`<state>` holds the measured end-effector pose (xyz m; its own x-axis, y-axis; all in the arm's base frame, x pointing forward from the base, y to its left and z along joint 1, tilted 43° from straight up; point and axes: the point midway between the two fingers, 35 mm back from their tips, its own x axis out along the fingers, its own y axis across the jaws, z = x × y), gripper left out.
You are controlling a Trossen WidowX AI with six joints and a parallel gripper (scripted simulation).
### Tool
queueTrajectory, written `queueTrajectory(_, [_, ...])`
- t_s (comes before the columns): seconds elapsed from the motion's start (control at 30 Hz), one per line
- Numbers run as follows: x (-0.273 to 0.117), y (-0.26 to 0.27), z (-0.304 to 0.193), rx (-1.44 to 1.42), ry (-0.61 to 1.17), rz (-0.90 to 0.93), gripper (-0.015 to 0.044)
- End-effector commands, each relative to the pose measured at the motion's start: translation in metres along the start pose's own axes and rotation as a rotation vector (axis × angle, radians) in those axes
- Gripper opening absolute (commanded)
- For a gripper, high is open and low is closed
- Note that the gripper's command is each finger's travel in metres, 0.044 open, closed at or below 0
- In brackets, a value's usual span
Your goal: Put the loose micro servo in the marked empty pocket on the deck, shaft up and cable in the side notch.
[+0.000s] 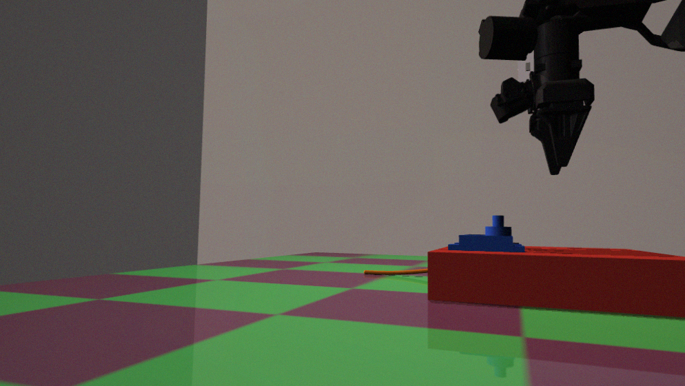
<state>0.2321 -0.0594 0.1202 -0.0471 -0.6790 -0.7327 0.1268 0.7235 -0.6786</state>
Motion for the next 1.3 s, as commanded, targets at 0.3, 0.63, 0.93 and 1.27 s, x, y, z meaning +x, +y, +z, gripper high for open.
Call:
queueTrajectory(0.3, [-0.040, -0.001, -0.001, 0.001, -0.005, -0.001, 0.0440])
queueTrajectory(0.63, [-0.040, -0.001, -0.001, 0.001, -0.005, -0.001, 0.0440])
queueTrajectory(0.93, [-0.040, -0.001, -0.001, 0.001, -0.005, -0.001, 0.0440])
queueTrajectory(1.27, [-0.040, -0.001, -0.001, 0.001, -0.005, -0.001, 0.0440])
